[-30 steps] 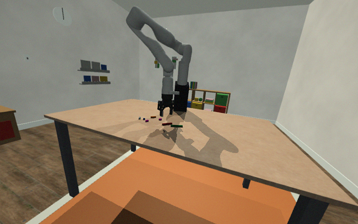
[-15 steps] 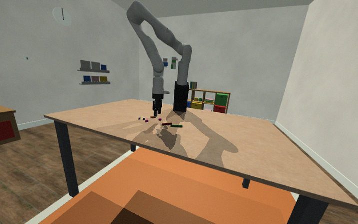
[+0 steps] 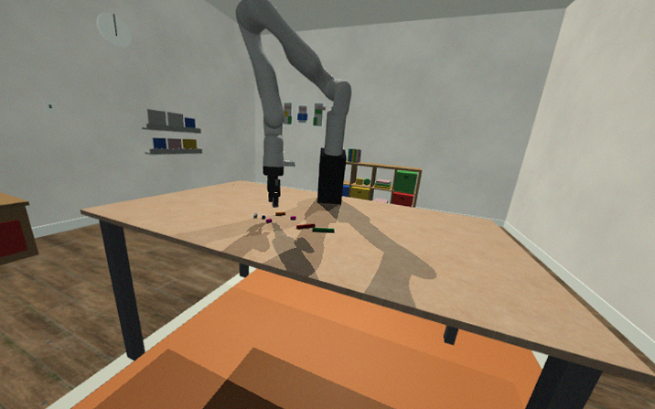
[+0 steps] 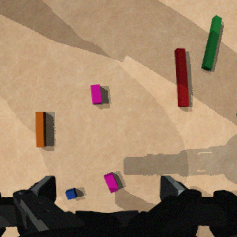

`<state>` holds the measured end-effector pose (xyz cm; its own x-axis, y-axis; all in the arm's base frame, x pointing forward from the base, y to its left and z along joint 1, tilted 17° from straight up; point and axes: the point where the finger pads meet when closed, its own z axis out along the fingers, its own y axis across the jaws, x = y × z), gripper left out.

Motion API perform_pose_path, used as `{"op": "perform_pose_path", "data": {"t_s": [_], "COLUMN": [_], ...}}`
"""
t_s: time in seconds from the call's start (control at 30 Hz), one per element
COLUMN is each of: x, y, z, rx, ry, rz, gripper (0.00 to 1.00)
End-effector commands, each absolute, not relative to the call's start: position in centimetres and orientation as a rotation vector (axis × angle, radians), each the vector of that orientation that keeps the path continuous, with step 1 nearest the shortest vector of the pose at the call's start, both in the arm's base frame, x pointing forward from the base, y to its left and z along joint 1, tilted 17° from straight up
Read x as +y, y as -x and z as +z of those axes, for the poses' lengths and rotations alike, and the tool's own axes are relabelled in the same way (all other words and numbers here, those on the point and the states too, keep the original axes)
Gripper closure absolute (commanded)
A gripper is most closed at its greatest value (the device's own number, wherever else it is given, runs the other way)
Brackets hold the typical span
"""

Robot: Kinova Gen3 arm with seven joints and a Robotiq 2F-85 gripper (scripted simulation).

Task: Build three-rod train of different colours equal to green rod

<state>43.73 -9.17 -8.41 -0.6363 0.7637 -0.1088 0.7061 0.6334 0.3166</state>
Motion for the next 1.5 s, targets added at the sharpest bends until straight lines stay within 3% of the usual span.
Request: {"op": "perform_pose_path", "data": {"t_s": [0.0,0.83,0.87,1.47], "x": [-10.7,-14.2,-14.2,-14.2], "y": [-43.9,-42.4,-42.4,-42.4], "z": [-7.9,-7.7,-7.7,-7.7], "rx": [2.646,2.772,2.772,2.772], "ry": [-1.125,-0.815,-0.815,-0.815], "rz": [0.332,0.248,0.248,0.248], "gripper": [0.00,0.00,0.76,0.76]}}
